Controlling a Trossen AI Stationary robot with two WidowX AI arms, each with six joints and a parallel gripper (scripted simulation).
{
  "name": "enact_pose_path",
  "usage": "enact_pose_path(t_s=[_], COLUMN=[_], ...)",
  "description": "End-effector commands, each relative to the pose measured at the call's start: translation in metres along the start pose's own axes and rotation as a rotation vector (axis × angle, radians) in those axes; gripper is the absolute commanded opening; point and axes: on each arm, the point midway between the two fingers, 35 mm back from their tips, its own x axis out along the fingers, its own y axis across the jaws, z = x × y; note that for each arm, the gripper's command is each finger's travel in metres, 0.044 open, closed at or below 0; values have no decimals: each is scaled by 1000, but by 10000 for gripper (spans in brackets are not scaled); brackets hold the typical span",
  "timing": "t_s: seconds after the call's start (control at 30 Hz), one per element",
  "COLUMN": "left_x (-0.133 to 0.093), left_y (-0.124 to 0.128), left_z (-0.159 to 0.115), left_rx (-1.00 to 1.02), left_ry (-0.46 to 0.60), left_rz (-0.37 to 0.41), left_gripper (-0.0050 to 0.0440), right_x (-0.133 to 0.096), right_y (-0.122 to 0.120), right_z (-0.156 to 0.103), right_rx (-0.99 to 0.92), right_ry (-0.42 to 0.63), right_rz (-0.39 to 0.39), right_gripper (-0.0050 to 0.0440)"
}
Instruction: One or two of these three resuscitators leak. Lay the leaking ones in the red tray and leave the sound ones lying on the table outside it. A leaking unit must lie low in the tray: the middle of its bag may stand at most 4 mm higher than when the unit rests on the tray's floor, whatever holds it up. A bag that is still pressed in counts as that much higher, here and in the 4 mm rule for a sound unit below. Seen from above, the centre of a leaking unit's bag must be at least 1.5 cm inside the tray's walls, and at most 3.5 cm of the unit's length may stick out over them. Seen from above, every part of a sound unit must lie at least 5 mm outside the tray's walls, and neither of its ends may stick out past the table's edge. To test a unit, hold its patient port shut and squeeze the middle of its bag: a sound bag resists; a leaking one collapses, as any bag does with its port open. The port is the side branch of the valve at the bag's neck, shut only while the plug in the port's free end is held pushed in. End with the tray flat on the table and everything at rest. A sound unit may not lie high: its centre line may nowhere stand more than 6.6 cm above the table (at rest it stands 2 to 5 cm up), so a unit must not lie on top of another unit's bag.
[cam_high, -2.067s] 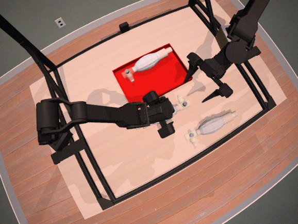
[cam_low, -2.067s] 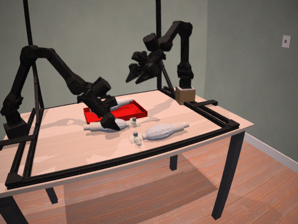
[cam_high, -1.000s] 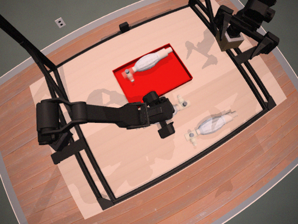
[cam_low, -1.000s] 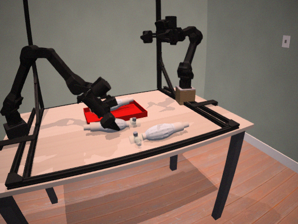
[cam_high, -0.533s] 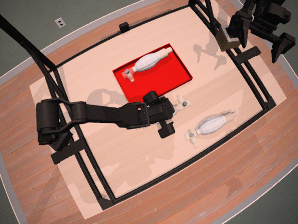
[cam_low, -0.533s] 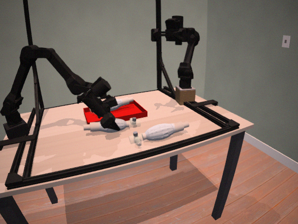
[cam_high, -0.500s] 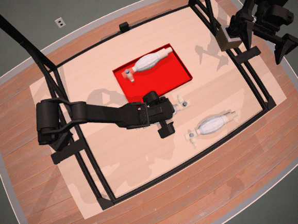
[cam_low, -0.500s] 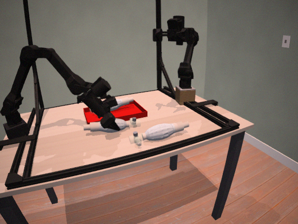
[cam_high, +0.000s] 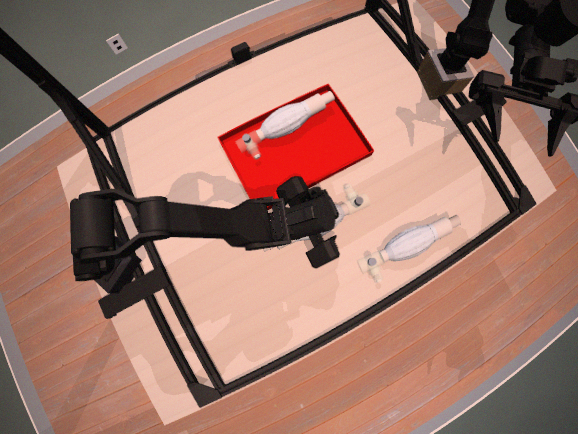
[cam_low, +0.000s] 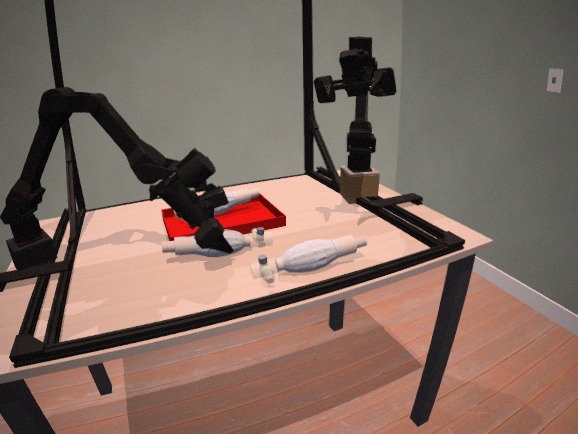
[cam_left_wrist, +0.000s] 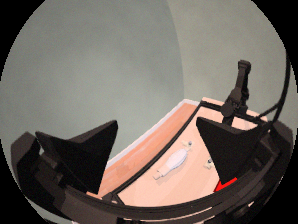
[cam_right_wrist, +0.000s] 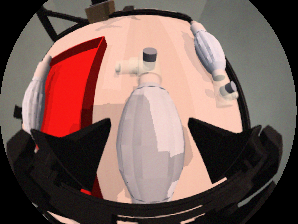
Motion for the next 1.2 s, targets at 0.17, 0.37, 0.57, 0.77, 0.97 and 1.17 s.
enact_pose_path(t_s=[0.17,0.37,0.57,0.77,0.97,1.17], left_x=[10,8,-6,-19,-20,-20], left_y=[-47,-50,-70,-82,-82,-82], left_z=[-97,-105,-133,-145,-149,-149], left_rx=[270,266,325,339,332,332], left_ry=[432,452,571,625,632,632], left_rz=[-418,-431,-660,-818,-801,-801], left_gripper=[440,440,440,440,440,440], right_x=[0,0,0,0,0,0], right_y=[0,0,0,0,0,0], right_z=[0,-1,-1,-1,-1,-1], right_rx=[0,0,0,0,0,0], right_ry=[0,1,1,1,1,1], right_rz=[2,1,1,1,-1,-1], right_gripper=[440,440,440,440,440,440])
